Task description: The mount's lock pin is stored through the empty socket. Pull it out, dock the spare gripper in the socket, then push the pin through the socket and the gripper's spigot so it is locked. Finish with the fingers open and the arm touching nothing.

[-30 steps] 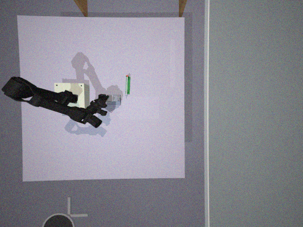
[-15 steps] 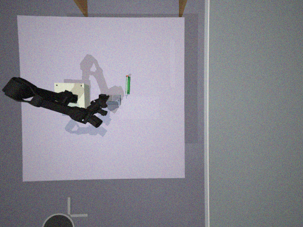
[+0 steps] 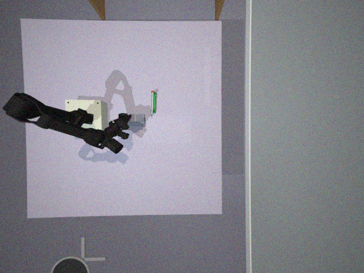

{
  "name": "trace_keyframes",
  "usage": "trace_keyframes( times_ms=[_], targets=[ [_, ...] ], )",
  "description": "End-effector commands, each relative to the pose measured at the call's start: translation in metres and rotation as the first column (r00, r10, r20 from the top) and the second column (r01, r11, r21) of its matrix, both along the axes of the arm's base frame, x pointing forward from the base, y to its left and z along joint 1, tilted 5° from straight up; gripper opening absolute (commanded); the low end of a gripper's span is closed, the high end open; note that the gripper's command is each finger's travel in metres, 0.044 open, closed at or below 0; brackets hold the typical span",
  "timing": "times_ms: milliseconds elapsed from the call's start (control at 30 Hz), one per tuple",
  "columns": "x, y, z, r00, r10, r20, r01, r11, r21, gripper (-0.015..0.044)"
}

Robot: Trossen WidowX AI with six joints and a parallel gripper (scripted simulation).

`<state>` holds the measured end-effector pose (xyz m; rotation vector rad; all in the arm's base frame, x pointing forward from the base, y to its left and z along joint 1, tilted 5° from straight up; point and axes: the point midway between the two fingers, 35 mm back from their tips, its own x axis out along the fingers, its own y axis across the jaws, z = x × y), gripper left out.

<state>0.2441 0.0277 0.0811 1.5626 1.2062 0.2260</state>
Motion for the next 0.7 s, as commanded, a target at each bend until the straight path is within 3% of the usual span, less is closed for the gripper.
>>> trace_keyframes(
  times_ms=[0,33,667],
  targets=[
    [0.0,0.0,0.0,1.0,0.001,0.004,-0.001,1.0,-0.003,0.042],
    [0.0,0.0,0.0,1.0,0.001,0.004,-0.001,1.0,-0.003,0.044],
    [-0.028,-0.003,0.014,1.0,-0.001,-0.029,0.001,1.0,0.011,0.044]
  ],
)
